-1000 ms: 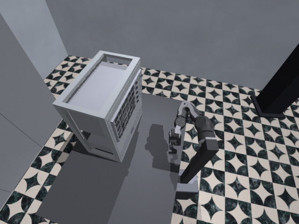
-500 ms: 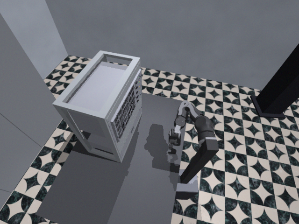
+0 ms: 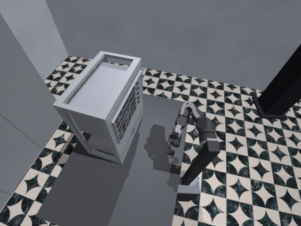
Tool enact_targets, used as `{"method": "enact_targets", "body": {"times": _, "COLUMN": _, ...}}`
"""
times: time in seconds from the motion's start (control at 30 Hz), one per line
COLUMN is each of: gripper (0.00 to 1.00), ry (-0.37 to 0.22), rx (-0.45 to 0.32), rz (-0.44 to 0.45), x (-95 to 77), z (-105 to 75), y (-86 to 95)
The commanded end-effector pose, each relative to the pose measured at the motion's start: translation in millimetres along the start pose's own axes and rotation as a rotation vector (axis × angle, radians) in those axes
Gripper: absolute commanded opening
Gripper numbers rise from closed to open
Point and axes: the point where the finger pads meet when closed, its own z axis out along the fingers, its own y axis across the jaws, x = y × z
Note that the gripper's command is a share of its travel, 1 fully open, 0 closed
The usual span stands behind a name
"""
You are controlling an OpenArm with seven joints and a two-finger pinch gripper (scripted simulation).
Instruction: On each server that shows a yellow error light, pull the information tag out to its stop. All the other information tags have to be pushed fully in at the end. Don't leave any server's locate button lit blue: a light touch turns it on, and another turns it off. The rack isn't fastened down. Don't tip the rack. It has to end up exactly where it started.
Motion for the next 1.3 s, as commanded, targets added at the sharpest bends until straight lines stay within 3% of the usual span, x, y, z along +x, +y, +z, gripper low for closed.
{"method": "enact_targets", "body": {"times": 0.0, "gripper": 1.0, "ry": -0.006, "rx": -0.042, "rz": 0.037, "x": -1.9, "z": -1.8, "y": 5.6}}
{"method": "enact_targets", "body": {"times": 0.3, "gripper": 1.0, "ry": -0.052, "rx": -0.171, "rz": 0.186, "x": -17.4, "z": -12.7, "y": 17.2}}
{"method": "enact_targets", "body": {"times": 0.7, "gripper": 1.0, "ry": -0.198, "rx": -0.419, "rz": 0.495, "x": -61.3, "z": -47.6, "y": 21.2}}
{"method": "enact_targets", "body": {"times": 0.77, "gripper": 1.0, "ry": -0.198, "rx": -0.419, "rz": 0.495, "x": -61.3, "z": -47.6, "y": 21.2}}
{"method": "enact_targets", "body": {"times": 1.0, "gripper": 1.0, "ry": -0.329, "rx": -0.558, "rz": 0.677, "x": -92.3, "z": -78.1, "y": 8.3}}
{"method": "enact_targets", "body": {"times": 1.27, "gripper": 1.0, "ry": -0.516, "rx": -0.697, "rz": 0.859, "x": -124.6, "z": -120.9, "y": -19.5}}
